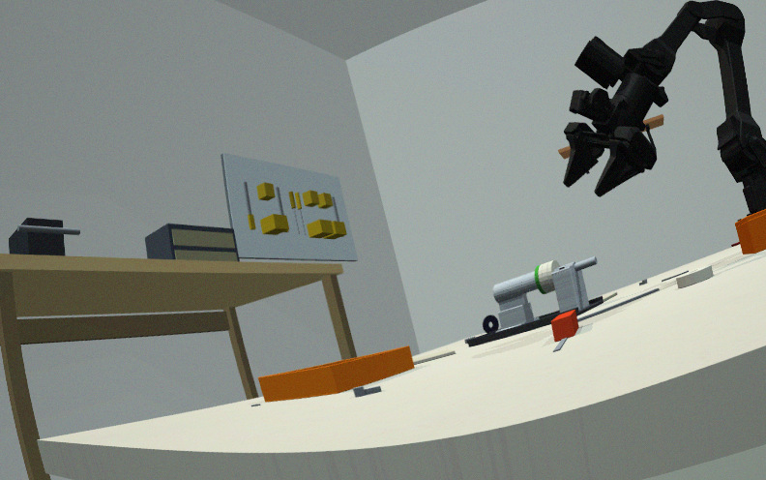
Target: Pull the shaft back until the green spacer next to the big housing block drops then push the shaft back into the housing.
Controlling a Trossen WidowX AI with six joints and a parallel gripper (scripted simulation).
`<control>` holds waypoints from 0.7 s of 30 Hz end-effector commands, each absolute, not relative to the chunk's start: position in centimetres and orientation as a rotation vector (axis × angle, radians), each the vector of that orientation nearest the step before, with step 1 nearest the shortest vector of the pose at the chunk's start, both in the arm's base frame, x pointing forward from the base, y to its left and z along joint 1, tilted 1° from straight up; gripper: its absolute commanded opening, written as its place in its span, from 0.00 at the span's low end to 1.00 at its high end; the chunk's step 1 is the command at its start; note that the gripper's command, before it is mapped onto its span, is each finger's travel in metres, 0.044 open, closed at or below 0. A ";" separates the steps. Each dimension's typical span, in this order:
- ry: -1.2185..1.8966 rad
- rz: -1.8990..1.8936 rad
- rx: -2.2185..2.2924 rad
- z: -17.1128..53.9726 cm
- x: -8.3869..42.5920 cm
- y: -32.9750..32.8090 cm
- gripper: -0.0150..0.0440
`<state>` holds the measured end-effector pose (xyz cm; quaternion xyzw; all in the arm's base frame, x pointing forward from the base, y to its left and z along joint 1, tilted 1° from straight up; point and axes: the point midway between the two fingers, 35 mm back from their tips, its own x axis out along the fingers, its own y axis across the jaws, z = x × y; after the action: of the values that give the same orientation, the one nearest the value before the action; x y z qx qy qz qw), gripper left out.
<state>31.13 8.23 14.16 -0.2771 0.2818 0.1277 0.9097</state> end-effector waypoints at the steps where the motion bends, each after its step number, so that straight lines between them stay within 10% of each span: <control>1: 0.660 0.099 -0.388 12.2 32.5 2.9 1.00; 21: 0.735 -0.364 0.122 7.9 30.7 -12.7 1.00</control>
<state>30.88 -12.46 8.17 0.0521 0.3563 -0.1748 0.9164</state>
